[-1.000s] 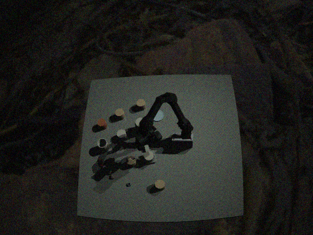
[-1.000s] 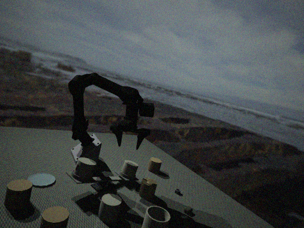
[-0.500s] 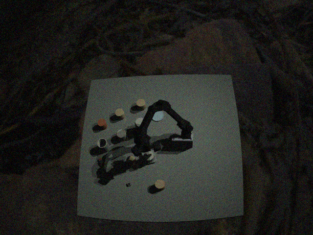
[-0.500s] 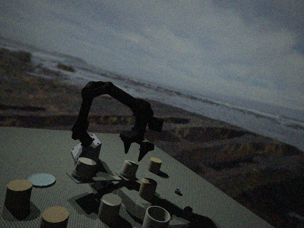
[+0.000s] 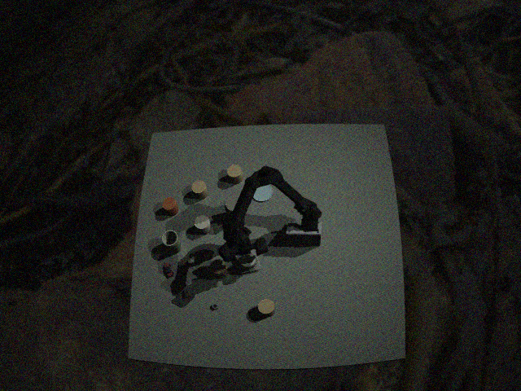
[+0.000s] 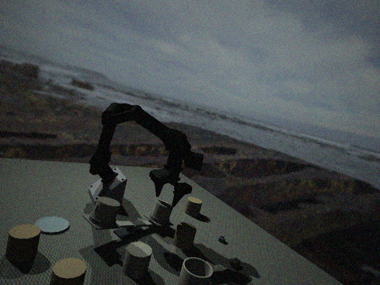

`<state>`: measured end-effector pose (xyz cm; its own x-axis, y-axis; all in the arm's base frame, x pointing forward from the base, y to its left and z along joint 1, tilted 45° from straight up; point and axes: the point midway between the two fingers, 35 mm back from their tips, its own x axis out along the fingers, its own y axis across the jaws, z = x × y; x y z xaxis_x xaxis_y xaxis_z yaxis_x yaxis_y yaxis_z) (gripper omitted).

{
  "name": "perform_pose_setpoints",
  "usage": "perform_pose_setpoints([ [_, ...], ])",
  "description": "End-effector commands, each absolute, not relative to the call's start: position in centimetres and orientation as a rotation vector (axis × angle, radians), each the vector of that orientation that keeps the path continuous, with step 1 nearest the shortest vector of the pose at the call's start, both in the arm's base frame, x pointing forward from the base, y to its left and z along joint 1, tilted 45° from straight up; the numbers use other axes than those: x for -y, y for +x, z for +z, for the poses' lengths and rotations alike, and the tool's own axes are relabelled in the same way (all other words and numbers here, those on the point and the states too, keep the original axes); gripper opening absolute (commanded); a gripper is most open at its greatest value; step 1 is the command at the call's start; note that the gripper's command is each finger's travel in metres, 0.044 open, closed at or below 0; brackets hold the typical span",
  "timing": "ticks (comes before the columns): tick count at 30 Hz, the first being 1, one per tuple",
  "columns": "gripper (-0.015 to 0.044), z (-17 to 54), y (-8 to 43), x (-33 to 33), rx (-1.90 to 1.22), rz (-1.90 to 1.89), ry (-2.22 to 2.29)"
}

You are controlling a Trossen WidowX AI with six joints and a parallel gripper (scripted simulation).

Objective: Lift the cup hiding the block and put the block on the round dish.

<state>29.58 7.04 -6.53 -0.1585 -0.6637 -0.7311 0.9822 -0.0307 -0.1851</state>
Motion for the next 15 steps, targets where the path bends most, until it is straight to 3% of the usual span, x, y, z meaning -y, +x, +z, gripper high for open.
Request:
perform_pose_setpoints([
  [1, 0.0440, -7.0, 29.5, -6.4, -0.795, -1.574, 0.528],
  [15, 0.0440, -8.6, 29.1, -4.9, -0.794, -1.574, 0.528],
])
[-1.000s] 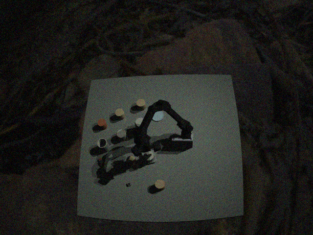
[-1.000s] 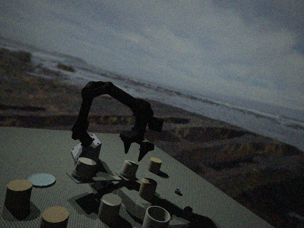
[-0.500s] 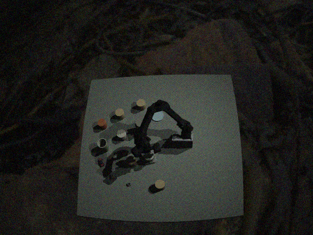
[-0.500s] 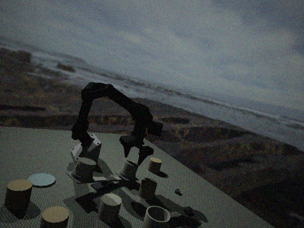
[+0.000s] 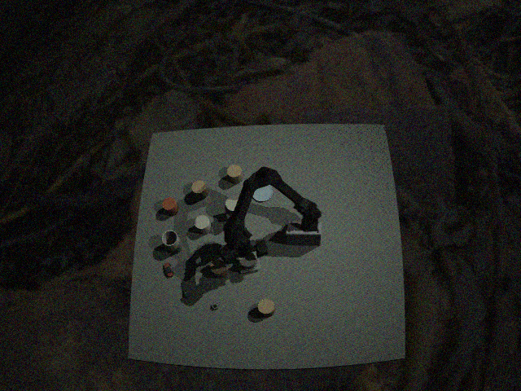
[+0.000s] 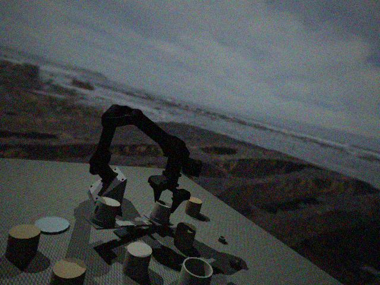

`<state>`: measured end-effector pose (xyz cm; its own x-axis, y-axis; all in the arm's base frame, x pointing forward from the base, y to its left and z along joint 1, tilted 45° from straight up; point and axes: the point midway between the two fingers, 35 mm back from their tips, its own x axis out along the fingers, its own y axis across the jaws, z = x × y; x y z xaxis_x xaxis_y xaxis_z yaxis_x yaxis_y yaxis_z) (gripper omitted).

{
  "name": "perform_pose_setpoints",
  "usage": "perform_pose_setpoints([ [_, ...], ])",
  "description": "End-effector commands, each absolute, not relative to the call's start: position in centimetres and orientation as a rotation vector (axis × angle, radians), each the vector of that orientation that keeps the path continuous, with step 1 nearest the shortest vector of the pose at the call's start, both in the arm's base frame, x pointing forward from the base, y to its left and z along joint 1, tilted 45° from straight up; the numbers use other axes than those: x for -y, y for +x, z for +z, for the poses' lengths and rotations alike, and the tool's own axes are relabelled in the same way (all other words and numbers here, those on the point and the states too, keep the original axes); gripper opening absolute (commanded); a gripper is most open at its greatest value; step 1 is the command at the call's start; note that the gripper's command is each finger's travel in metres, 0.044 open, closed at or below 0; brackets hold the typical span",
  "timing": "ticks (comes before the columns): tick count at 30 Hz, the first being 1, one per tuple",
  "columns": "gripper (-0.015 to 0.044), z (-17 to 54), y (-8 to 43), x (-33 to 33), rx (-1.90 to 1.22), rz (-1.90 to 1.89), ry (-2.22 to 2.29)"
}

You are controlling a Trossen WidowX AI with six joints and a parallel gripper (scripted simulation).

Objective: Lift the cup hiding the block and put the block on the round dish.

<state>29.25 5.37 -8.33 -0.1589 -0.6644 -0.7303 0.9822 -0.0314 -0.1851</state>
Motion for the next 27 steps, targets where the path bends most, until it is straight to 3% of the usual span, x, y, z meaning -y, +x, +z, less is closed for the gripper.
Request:
perform_pose_setpoints([
  [1, 0.0440, -8.8, 29.1, -4.7, -0.794, -1.574, 0.528],
  [17, 0.0440, -10.3, 28.6, -3.2, -0.792, -1.575, 0.526],
  [20, 0.0361, -10.3, 28.6, -3.2, -0.792, -1.575, 0.526],
  [27, 0.0315, -10.3, 28.6, -3.2, -0.792, -1.575, 0.526],
])
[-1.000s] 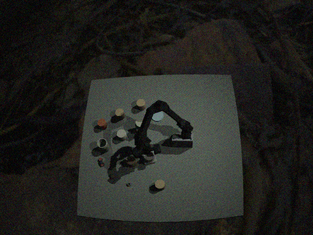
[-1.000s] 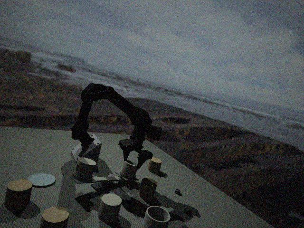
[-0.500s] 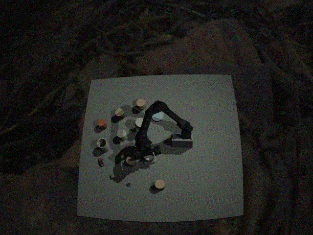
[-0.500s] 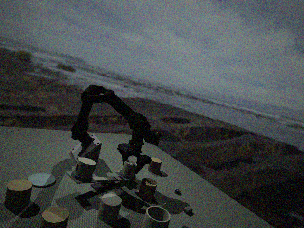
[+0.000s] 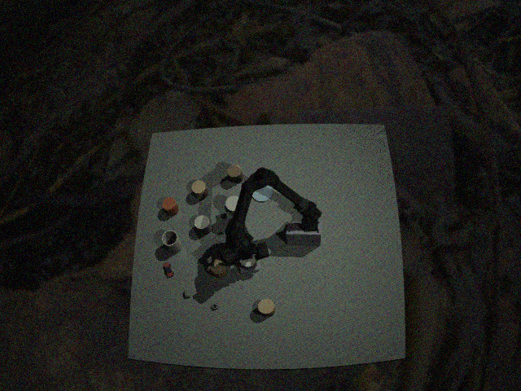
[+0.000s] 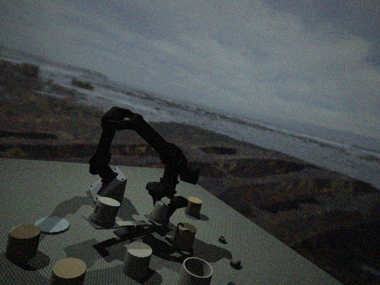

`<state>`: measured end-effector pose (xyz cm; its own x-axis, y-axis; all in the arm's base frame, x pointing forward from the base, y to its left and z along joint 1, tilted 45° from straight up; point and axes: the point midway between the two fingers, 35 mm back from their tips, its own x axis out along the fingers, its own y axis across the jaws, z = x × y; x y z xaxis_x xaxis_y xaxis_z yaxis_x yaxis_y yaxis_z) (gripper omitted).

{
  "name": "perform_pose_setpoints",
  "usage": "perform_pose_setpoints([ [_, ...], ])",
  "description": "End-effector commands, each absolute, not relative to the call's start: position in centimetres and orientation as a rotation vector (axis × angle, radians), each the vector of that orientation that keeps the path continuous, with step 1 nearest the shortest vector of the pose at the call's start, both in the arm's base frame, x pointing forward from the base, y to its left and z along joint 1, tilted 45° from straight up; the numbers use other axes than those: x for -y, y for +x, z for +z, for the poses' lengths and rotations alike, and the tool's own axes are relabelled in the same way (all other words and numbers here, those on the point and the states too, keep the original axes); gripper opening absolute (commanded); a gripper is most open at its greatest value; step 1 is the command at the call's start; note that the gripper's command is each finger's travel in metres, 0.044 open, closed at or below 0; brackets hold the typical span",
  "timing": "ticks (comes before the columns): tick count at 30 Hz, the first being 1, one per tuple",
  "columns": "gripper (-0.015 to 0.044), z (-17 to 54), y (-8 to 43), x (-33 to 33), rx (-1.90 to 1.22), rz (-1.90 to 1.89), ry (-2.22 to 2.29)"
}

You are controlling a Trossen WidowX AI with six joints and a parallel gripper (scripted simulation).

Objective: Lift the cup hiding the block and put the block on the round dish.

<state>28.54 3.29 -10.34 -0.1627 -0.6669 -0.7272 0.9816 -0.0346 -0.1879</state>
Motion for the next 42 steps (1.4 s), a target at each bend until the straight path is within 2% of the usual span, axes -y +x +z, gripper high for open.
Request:
perform_pose_setpoints([
  [1, 0.0308, -10.3, 28.6, -3.2, -0.792, -1.575, 0.526],
  [13, 0.0000, -9.7, 28.9, -3.9, -0.793, -1.574, 0.527],
  [42, 0.0000, -7.3, 30.0, -6.4, -0.796, -1.572, 0.530],
])
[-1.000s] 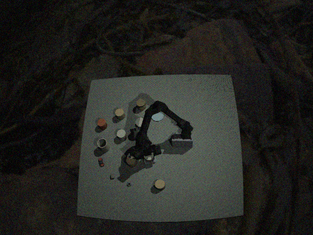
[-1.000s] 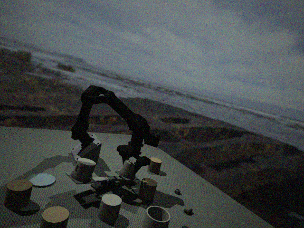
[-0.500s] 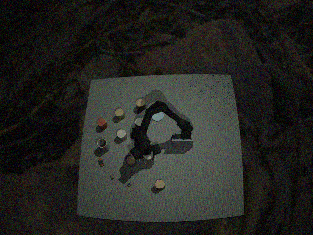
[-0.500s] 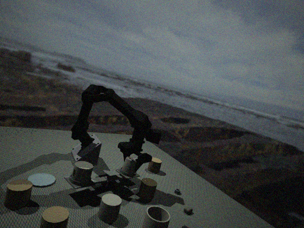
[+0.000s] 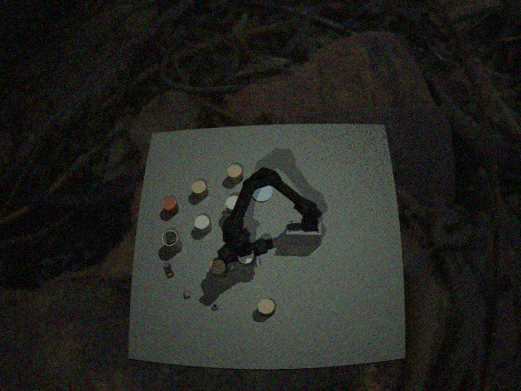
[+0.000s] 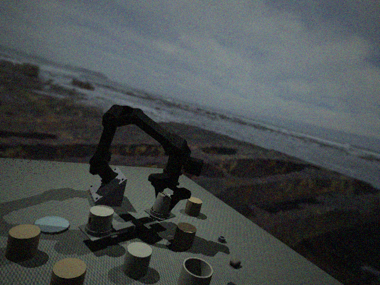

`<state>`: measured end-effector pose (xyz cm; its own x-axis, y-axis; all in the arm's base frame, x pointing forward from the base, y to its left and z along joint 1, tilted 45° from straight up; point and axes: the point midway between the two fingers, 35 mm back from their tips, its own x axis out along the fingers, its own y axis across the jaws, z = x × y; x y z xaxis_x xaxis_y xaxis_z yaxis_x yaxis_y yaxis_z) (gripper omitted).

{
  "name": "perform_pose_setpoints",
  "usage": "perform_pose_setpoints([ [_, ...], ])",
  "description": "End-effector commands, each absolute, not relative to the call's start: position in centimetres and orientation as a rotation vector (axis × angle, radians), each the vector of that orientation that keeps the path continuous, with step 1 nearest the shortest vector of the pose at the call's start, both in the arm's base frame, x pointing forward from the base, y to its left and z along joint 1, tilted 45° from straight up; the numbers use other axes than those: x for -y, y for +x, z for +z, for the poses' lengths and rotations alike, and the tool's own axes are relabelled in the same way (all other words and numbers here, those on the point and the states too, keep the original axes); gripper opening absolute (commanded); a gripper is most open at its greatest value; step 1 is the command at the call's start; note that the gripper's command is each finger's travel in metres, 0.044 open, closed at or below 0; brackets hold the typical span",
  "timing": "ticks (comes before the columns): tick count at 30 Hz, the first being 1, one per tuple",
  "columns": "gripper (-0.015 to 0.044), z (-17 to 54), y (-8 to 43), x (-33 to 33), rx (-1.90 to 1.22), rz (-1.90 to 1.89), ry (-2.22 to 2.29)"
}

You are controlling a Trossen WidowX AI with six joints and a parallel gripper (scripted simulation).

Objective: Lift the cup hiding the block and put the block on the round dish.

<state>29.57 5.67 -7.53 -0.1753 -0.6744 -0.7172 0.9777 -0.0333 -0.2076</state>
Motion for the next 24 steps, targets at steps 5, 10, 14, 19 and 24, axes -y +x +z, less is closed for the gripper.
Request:
perform_pose_setpoints([
  [5, 0.0000, -6.9, 30.1, -6.9, -0.797, -1.572, 0.530],
  [10, 0.0000, -6.5, 30.3, -7.3, -0.797, -1.572, 0.531],
  [14, 0.0000, -6.1, 30.3, -7.6, -0.797, -1.572, 0.531],
  [19, 0.0000, -5.6, 30.4, -8.1, -0.797, -1.572, 0.531],
  [24, 0.0000, -5.2, 30.5, -8.5, -0.798, -1.572, 0.531],
])
